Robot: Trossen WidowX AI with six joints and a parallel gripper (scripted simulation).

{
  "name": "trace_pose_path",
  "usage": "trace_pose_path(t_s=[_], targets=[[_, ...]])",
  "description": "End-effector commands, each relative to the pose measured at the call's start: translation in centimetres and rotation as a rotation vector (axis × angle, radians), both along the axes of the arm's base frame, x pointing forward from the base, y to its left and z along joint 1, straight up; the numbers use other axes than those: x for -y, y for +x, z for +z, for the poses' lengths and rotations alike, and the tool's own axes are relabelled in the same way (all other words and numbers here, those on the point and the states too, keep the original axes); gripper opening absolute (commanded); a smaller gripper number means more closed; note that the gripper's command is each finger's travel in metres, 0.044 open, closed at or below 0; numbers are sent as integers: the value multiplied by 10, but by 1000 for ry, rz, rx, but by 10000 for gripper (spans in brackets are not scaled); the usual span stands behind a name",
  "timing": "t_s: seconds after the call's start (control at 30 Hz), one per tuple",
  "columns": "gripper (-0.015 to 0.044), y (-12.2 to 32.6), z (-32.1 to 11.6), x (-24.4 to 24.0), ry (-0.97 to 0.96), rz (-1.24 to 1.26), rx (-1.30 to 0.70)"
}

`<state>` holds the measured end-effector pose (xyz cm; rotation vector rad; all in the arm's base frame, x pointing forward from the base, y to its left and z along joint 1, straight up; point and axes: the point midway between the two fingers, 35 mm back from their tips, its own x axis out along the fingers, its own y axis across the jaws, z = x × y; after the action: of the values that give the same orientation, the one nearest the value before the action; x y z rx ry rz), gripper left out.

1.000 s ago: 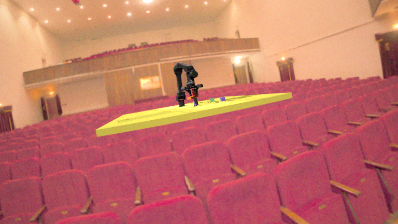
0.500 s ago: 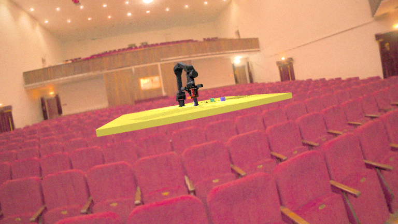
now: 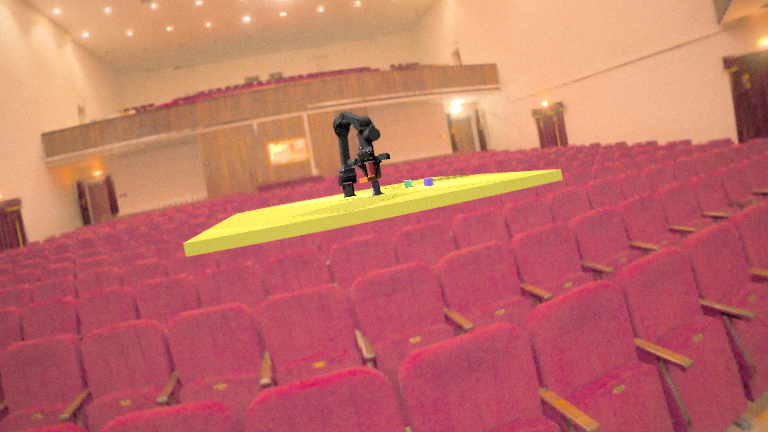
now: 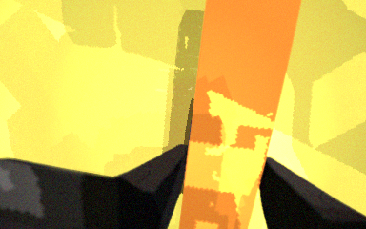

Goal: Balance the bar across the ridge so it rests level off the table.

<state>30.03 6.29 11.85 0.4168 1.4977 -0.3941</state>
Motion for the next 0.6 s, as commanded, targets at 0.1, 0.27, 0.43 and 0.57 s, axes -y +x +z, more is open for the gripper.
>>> trace_pose_path(t_s=[0.1,0.27,0.43,0.57], targets=[[185,0,0,0,0,0,0],[185,0,0,0,0,0,0],[211,0,0,0,0,0,0],[316,0,0,0,0,0,0]])
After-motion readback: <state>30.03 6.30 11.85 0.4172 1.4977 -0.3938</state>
